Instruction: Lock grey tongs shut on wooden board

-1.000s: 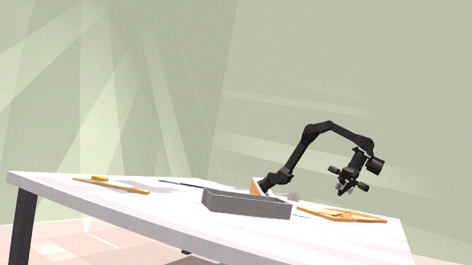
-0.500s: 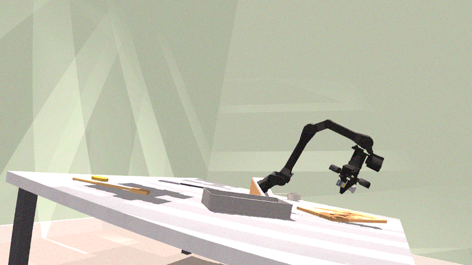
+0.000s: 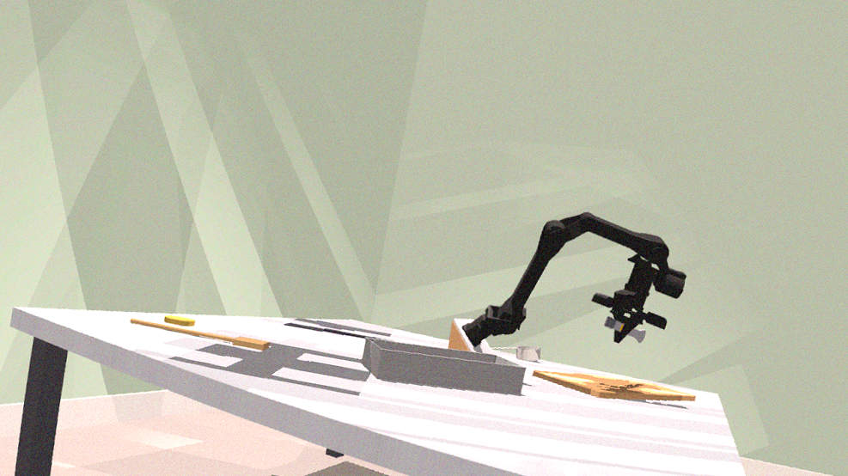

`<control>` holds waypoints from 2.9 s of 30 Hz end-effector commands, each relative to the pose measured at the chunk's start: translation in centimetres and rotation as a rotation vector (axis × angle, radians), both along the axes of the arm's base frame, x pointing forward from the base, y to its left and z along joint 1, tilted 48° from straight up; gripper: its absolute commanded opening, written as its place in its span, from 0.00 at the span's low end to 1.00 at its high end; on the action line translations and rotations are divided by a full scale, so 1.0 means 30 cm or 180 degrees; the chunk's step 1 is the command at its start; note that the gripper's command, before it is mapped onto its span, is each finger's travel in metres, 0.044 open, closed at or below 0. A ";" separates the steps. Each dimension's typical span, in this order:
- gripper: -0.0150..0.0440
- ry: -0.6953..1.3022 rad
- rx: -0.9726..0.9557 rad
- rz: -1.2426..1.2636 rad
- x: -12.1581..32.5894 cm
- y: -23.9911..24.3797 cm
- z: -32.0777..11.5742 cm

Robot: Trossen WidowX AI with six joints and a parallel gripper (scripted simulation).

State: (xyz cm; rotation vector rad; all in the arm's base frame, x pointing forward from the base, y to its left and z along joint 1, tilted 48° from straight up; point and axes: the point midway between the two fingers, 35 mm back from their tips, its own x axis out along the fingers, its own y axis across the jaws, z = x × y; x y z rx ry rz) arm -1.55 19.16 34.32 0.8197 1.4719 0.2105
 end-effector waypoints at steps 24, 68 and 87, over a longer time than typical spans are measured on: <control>0.00 0.0488 0.0638 -0.0133 -0.143 -0.056 0.075; 0.00 0.1068 -0.0159 0.0413 -0.143 -0.089 -0.081; 0.00 0.1599 -0.0053 0.0872 -0.154 -0.085 -0.104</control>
